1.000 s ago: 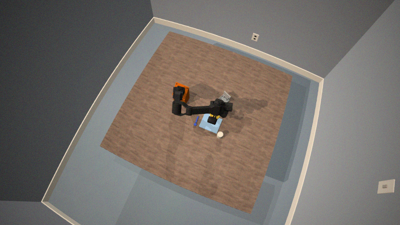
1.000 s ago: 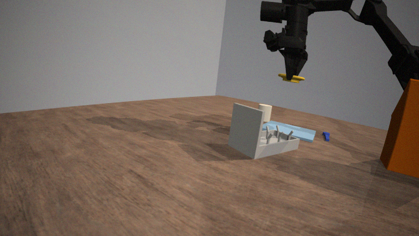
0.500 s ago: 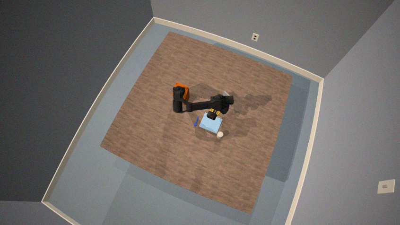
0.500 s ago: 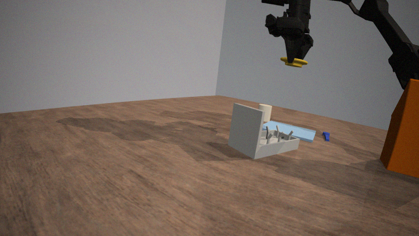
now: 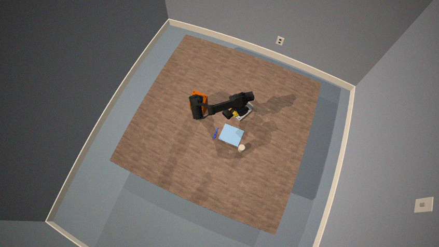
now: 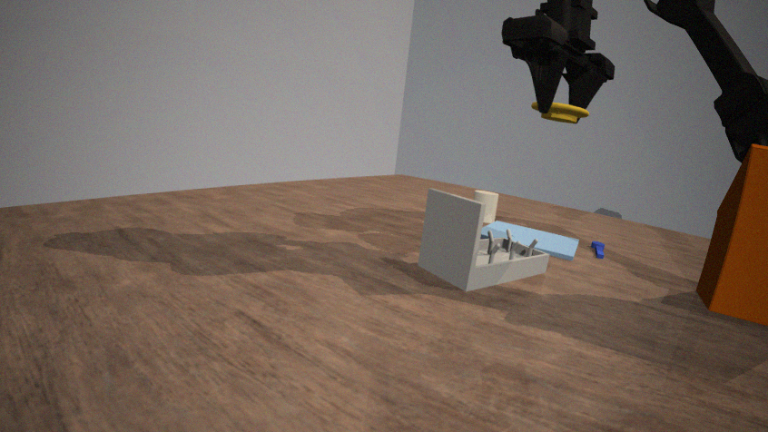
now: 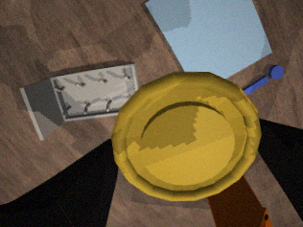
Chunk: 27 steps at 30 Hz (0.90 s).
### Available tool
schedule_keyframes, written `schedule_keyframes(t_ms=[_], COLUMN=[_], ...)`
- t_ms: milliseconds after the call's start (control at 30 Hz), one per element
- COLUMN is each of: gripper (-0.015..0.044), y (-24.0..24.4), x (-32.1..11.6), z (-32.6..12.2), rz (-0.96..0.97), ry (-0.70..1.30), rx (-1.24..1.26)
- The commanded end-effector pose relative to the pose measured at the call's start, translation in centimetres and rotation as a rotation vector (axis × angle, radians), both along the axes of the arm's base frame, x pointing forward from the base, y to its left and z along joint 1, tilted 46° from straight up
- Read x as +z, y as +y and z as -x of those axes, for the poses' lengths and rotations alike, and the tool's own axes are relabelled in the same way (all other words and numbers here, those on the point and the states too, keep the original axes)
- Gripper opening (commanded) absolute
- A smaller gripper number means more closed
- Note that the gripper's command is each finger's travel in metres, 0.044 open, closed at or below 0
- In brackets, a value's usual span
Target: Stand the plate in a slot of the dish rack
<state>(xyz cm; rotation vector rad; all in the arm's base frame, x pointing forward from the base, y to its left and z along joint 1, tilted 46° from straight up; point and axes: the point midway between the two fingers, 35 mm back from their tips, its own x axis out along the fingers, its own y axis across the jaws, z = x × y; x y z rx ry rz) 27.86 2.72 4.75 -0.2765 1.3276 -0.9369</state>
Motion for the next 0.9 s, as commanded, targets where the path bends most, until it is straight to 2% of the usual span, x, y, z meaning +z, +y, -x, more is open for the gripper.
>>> schedule_keyframes(t_ms=[0, 867], gripper=[0.0000, 0.0000], y=[0.1, -2.8], x=[-0.3, -6.4], z=[0.3, 1.8], rz=[-0.003, -0.465], ry=[-0.012, 0.376], rx=[-0.020, 0.205])
